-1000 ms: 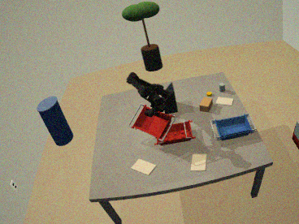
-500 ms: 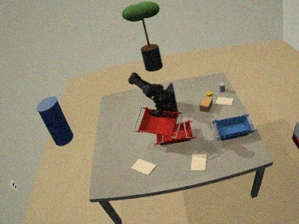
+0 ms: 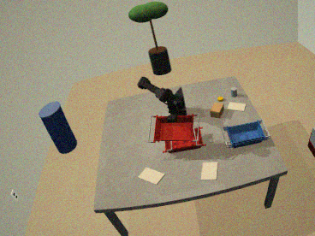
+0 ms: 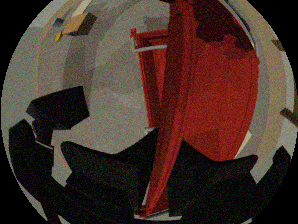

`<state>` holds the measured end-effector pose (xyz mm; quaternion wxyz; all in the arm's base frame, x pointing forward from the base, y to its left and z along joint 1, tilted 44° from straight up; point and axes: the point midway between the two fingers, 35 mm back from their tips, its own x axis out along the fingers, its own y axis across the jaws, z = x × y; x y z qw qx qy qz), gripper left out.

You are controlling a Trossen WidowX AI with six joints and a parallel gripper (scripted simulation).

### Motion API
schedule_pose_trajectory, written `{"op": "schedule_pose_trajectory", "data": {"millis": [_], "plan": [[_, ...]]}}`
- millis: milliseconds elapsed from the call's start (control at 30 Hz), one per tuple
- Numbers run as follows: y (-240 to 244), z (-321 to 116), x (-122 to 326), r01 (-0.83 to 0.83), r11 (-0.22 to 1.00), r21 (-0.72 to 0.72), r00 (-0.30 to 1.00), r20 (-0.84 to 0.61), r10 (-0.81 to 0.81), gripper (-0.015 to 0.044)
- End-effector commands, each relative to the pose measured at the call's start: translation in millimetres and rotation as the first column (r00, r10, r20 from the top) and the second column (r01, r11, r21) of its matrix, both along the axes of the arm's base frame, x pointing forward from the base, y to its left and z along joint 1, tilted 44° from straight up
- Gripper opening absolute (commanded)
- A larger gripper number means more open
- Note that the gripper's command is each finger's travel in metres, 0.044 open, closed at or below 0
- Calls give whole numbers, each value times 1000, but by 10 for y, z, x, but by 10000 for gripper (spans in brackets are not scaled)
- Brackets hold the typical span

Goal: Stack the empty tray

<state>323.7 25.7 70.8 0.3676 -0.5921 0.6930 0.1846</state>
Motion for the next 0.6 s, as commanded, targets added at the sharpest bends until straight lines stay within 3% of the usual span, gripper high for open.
{"op": "schedule_pose_trajectory", "data": {"millis": [0,300,567], "plan": [[124,-26,44,-68,998,4,997,-27,68,0],[251,-158,43,-177,984,9,976,-130,177,0],[260,-168,42,-185,983,10,973,-137,184,0]]}}
